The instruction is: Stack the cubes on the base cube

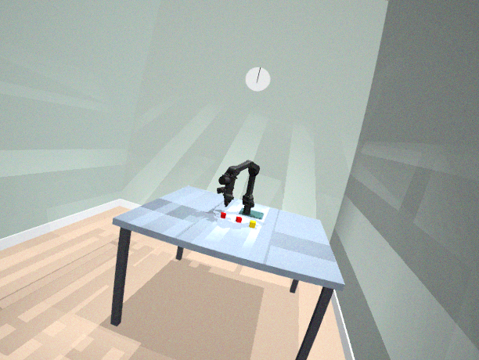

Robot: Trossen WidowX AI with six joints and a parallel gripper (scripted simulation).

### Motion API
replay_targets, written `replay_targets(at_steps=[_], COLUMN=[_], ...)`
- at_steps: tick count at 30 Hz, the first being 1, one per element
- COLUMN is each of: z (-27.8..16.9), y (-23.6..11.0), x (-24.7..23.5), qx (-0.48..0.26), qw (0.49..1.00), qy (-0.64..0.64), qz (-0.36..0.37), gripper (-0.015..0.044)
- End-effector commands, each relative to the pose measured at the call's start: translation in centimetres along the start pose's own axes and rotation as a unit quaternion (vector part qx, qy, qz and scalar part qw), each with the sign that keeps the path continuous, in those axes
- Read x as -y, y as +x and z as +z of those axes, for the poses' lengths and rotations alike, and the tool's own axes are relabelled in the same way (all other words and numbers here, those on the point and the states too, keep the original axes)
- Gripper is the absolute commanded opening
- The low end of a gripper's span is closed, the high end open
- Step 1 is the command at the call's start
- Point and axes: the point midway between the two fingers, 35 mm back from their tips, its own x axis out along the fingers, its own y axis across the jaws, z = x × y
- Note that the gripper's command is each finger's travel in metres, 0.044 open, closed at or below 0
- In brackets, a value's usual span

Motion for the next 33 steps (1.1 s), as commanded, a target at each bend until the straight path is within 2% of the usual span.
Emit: replay_targets(at_steps=[1, 33], z=[-0.2, -0.2], y=[2.3, 7.2], x=[0.3, 0.4], qx=[-0.003, -0.003], qw=[1.0, 1.0], qy=[0.003, 0.003], qz=[-0.005, -0.005], gripper=[0.0265, 0.0265])
